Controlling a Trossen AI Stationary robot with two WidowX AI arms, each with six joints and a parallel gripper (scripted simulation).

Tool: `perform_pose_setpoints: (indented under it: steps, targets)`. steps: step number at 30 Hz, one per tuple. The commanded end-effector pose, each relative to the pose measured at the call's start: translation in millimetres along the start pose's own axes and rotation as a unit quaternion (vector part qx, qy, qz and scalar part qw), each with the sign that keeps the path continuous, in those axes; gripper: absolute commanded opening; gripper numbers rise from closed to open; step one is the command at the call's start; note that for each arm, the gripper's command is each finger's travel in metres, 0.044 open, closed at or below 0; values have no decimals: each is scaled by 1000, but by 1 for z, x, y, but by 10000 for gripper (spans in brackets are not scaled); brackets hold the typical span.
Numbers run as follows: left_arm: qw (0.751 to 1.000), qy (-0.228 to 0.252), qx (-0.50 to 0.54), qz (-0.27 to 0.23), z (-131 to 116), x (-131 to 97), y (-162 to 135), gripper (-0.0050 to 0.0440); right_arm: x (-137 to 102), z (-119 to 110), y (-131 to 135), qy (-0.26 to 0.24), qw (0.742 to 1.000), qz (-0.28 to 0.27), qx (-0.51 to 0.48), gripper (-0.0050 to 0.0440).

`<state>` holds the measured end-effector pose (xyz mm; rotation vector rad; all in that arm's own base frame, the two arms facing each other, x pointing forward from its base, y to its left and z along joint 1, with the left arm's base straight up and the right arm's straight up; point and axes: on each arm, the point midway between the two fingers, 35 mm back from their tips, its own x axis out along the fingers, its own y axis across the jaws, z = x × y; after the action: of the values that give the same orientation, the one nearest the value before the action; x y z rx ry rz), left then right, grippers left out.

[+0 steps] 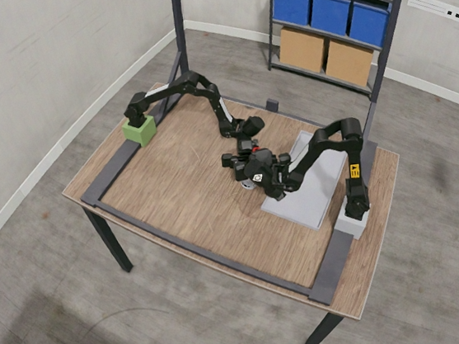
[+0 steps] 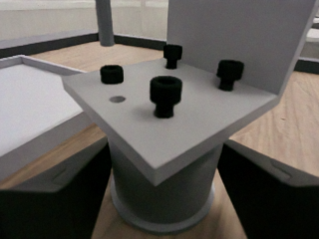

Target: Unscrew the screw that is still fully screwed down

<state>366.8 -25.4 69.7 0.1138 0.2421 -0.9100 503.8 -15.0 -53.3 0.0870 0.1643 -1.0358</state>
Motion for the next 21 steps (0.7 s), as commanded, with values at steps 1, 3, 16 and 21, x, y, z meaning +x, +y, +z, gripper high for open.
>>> perform_pose_setpoints:
  steps: [1, 3, 16, 21]
  targets:
    - [1000, -7, 17, 2, 9, 0, 3, 135, 2, 15, 5, -6, 1000, 0, 17, 245]
    - [1000, -7, 17, 2, 9, 0, 3, 135, 2, 15, 5, -6, 1000, 0, 17, 245]
    - [1000, -7, 17, 2, 9, 0, 2, 135, 2, 15, 5, -6, 1000, 0, 17, 245]
    - [1000, -4, 10, 1, 5, 1, 1, 135, 2, 15, 5, -6, 1000, 0, 17, 245]
